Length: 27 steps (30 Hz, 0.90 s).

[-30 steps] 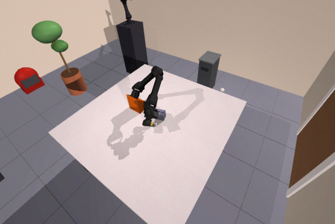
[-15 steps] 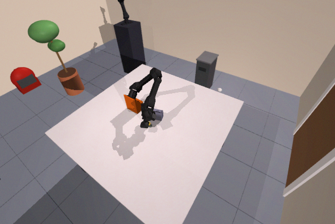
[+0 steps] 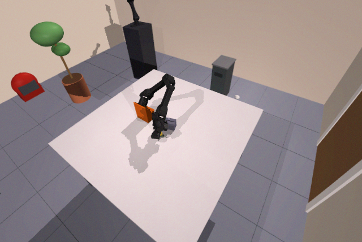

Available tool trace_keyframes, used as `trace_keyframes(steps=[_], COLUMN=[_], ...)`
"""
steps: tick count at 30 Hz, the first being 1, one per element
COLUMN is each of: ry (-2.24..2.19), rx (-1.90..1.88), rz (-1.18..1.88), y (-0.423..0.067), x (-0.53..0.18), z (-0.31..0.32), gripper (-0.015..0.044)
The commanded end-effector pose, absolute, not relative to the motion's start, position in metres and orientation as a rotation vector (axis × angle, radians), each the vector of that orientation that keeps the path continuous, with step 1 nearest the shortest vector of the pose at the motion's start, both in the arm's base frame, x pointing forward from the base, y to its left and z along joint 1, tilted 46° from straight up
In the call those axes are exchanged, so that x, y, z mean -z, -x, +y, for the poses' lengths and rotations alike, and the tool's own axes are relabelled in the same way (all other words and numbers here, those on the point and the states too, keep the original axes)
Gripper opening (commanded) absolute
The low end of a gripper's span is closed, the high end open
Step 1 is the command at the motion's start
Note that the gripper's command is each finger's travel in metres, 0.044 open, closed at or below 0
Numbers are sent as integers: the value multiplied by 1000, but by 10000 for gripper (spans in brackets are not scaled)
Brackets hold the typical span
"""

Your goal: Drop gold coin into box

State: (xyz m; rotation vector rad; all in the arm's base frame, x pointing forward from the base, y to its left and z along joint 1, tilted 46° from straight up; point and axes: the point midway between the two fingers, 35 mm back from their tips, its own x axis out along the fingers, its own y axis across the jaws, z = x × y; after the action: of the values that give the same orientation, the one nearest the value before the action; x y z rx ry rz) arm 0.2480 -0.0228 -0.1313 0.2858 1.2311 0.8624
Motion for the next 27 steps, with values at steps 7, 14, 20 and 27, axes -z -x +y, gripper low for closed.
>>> trace_keyframes(steps=[7,14,20,27], ry=[-296,-295,-293,-292], rx=[-861,-829,-828,-832], rz=[1233,1257,1258,1255], y=[-246,-248,-249,-248], x=[132,131,124,113], z=[-21,-29,-37,-49], gripper=[0,0,0,0])
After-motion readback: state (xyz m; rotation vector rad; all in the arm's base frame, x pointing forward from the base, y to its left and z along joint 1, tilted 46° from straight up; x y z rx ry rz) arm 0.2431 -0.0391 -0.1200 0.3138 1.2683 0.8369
